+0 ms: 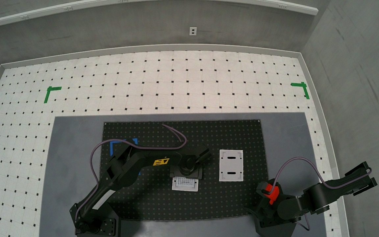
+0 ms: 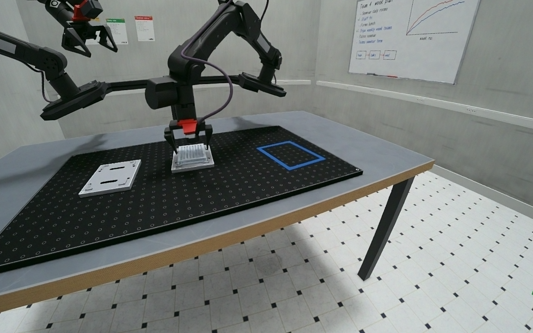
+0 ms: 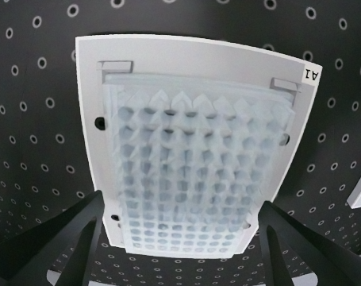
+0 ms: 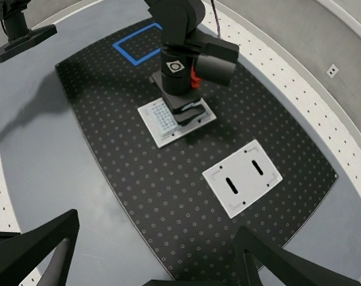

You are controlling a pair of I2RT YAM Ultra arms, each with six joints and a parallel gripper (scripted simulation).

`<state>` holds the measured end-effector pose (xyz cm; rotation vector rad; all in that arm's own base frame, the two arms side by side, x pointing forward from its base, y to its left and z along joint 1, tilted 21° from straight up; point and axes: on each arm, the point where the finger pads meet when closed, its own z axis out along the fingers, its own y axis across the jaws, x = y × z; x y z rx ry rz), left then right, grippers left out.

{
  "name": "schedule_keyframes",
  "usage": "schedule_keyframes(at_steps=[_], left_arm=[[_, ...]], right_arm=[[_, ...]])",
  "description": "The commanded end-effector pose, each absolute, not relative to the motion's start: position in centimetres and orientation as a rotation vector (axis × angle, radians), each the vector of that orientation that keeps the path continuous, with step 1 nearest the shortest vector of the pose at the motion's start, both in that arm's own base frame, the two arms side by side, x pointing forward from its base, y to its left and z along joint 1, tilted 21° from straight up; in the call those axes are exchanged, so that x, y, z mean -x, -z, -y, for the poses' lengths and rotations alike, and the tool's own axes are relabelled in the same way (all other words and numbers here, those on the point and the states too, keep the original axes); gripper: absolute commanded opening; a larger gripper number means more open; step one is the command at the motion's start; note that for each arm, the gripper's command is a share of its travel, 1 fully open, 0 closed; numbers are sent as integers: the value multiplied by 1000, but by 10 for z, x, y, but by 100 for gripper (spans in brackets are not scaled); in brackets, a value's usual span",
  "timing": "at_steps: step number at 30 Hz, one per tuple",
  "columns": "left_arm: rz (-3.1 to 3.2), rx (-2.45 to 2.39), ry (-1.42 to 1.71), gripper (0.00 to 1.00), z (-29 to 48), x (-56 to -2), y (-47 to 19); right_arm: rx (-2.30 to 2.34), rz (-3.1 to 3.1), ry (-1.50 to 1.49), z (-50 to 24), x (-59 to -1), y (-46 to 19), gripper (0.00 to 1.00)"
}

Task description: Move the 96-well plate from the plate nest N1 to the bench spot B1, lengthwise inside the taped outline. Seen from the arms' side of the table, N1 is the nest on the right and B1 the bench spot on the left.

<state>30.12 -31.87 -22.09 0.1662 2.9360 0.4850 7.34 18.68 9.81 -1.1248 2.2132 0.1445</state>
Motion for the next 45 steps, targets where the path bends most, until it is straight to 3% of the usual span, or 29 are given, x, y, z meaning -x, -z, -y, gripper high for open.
schedule_keyframes(at_steps=[1, 4, 8, 12, 21, 22, 23, 24, 37, 45], left_arm=[[-2907, -164, -443, 100, 328, -314, 222], [-2906, -170, -443, 100, 329, -313, 224], [-2911, -172, -458, 91, 327, -311, 224], [-2909, -171, -451, 91, 327, -310, 219], [-2907, -169, -446, 79, 326, -309, 220], [-2907, -169, -446, 67, 326, -308, 220], [-2907, -169, -446, 79, 326, -308, 220], [-2911, -172, -461, 81, 324, -305, 218], [-2908, -178, -450, 81, 337, -298, 182], [-2881, -202, -391, 81, 330, -315, 179]], right_arm=[[1112, -2200, -173, -191, -73, -107, 100], [1112, -2200, -173, -191, -73, -107, 100], [1112, -2200, -173, -191, -73, -107, 100], [1112, -2200, -173, -191, -73, -107, 100], [1112, -2200, -173, -191, -73, -107, 100], [1112, -2200, -173, -191, -73, -107, 100], [1112, -2200, -173, -191, -73, -107, 100], [1112, -2200, -173, -191, -73, -107, 100], [1112, -2200, -173, -191, -73, -107, 100], [1123, -2164, -312, -230, -67, -116, 100]])
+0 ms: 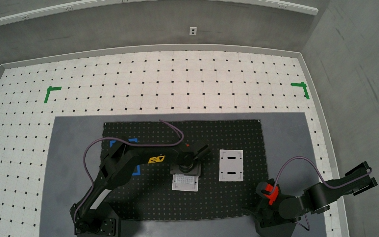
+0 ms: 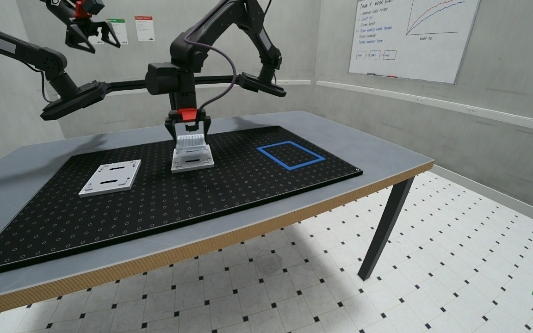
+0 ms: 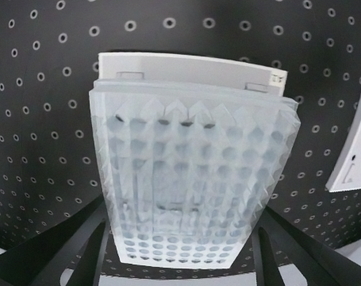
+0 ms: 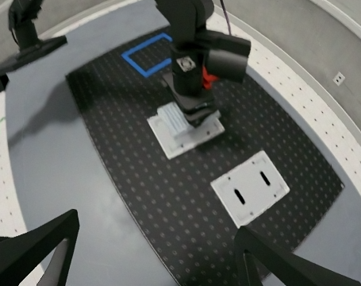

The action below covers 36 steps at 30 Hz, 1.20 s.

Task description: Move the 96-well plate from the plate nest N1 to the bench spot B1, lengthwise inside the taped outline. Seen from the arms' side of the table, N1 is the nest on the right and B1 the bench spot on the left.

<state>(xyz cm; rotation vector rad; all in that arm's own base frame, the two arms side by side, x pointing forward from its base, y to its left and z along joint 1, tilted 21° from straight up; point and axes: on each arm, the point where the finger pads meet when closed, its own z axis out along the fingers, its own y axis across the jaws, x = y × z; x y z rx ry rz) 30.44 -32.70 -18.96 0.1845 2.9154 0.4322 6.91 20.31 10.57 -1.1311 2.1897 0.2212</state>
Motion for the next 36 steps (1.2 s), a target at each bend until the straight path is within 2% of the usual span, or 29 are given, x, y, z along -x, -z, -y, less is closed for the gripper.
schedule_keyframes(at_steps=[1, 9, 17, 26, 32, 34, 36], left_arm=[[-2875, -212, -385, 81, 324, -319, 177], [-2870, -259, -411, 81, 244, -343, 149], [-2886, -267, -424, 81, 191, -355, 131], [-2906, -248, -432, 81, 119, -371, 107], [-2918, -206, -447, 81, 75, -377, 93], [-2918, -206, -447, 81, 75, -377, 93], [-2920, -185, -449, 81, 64, -379, 89]], right_arm=[[1127, -2152, -342, -242, -66, -118, 100], [1089, -1999, -576, -338, -85, -142, 100], [1023, -1860, -687, -380, -112, -171, 100], [1050, -1790, -643, -428, -160, -129, 100], [1095, -1790, -576, -443, -193, -68, 100], [1095, -1790, -576, -443, -193, -68, 100], [1135, -1827, -530, -440, -202, -28, 100]])
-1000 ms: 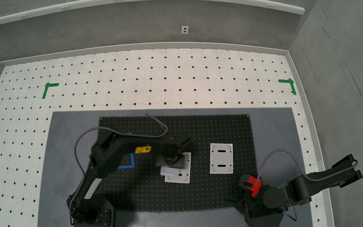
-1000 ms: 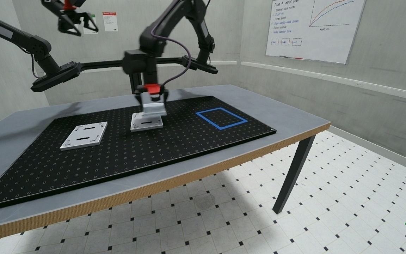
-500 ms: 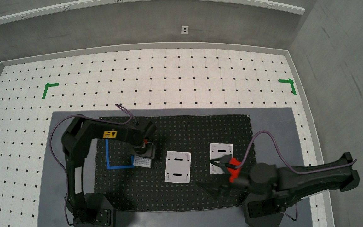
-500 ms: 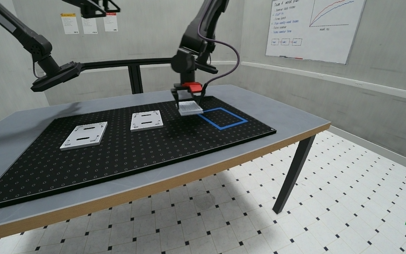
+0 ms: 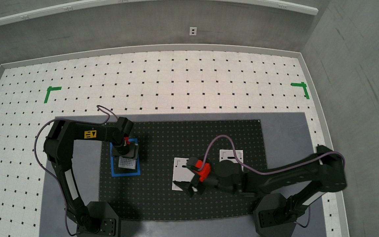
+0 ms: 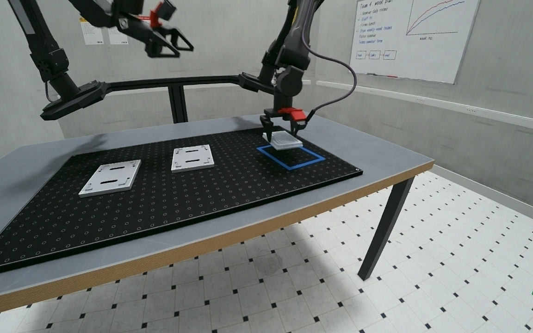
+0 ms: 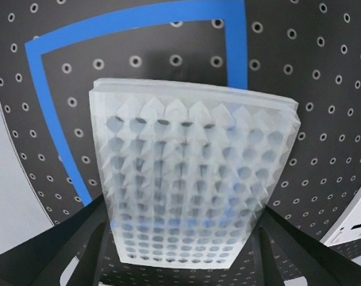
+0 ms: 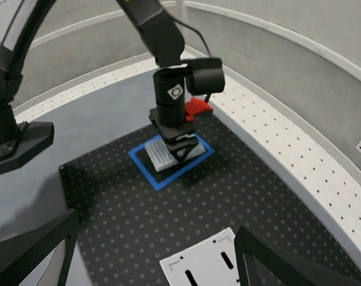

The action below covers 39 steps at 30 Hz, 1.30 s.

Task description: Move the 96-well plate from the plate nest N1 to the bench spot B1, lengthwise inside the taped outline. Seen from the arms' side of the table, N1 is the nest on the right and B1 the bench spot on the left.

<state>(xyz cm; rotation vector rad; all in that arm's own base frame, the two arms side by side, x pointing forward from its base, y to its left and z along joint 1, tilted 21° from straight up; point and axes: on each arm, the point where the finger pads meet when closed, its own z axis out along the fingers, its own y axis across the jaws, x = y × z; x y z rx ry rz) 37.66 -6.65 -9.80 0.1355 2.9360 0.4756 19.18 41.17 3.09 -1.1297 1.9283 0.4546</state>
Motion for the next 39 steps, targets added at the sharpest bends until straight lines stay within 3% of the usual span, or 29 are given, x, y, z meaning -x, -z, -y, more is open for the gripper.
schedule_keyframes(at_steps=[1, 7, 19, 39], left_arm=[[-2919, -147, -448, 81, 59, -379, 87], [-2894, 148, -425, 81, 39, -381, 81], [-2871, 143, -415, 81, 49, -390, 73], [-2902, 133, -432, 81, 33, -391, 117]], right_arm=[[1152, -1844, -509, -438, -206, -9, 100], [1221, -1924, -426, -419, -216, 68, 100], [1220, -1916, -434, -421, -214, 65, 100], [1225, -1938, -414, -415, -213, 70, 100]])
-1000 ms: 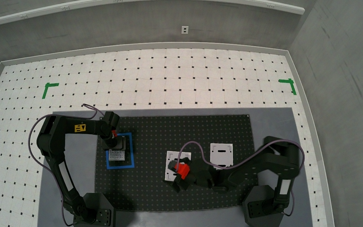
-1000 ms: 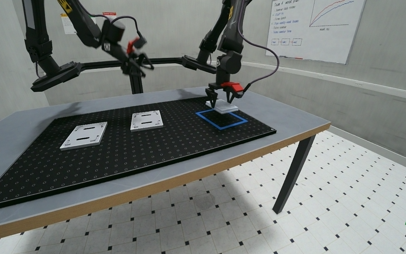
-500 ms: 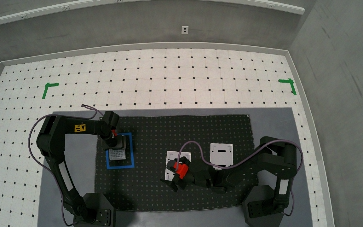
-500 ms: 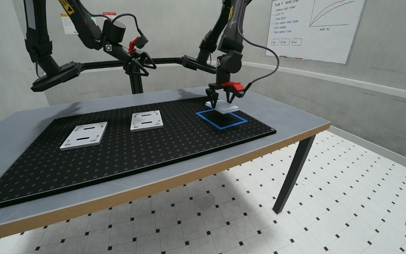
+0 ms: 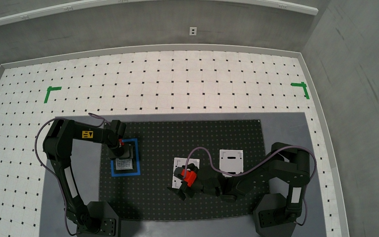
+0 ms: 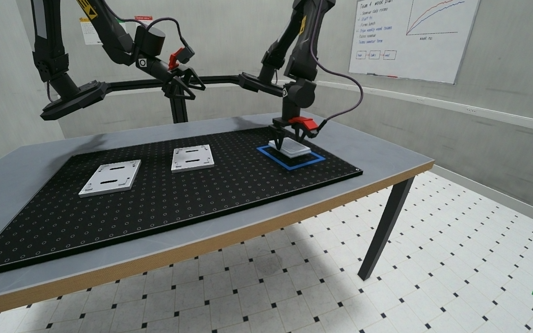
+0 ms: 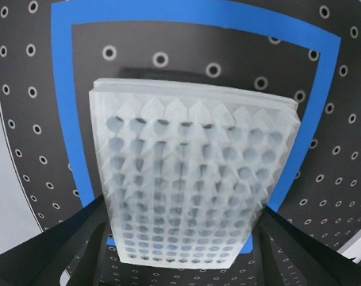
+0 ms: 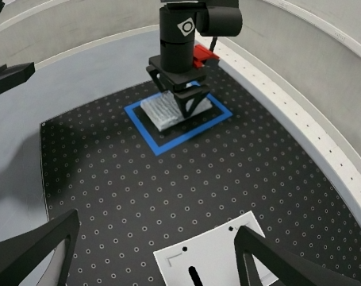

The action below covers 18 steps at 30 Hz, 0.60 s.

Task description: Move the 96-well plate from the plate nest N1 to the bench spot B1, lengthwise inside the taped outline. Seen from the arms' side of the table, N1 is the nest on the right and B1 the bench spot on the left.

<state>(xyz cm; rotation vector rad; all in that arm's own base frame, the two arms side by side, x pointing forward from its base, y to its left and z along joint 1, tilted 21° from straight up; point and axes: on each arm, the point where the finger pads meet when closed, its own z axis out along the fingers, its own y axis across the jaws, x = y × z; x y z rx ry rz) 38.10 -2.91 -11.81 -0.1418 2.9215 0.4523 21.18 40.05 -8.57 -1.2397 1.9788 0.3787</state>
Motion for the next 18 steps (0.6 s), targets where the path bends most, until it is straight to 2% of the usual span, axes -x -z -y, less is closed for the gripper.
schedule_keyframes(at_steps=[1, 18], left_arm=[[-2901, 133, -432, 81, 34, -391, 117], [-2875, 133, -417, 81, 32, -400, 119]], right_arm=[[1225, -1938, -414, -415, -213, 70, 100], [1225, -1938, -414, -415, -213, 70, 100]])
